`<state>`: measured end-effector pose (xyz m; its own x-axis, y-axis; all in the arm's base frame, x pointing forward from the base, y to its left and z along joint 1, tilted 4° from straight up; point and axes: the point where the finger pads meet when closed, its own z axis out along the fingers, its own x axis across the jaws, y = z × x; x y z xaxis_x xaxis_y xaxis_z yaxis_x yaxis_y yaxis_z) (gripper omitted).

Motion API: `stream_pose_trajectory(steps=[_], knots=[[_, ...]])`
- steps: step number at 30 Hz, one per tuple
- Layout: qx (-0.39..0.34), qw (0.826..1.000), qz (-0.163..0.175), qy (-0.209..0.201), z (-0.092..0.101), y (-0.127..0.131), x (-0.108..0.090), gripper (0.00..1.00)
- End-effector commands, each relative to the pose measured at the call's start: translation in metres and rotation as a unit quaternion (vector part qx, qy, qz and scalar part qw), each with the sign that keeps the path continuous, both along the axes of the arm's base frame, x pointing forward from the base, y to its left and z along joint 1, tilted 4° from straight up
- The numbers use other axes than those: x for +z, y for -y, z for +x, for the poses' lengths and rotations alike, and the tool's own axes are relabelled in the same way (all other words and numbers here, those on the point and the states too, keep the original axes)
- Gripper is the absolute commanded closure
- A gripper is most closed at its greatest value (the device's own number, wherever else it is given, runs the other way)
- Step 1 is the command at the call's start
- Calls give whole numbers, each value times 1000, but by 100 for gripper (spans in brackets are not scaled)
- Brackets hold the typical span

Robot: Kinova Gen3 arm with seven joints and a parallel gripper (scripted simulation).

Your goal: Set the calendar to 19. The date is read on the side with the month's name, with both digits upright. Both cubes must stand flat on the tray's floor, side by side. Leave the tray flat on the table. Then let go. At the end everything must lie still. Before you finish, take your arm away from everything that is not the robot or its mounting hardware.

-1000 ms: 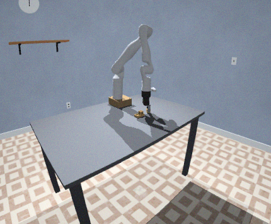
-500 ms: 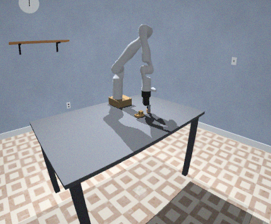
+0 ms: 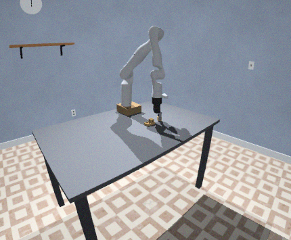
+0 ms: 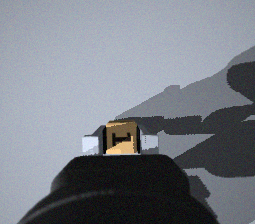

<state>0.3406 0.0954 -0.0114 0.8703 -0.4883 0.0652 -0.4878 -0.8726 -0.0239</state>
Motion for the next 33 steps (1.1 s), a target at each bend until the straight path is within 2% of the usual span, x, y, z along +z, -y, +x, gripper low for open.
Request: stream_pose_trajectory(steps=[1, 33], knots=[[0, 1000, 0, 1, 0, 0, 0, 43], [0, 1000, 0, 1, 1, 0, -3, 43]])
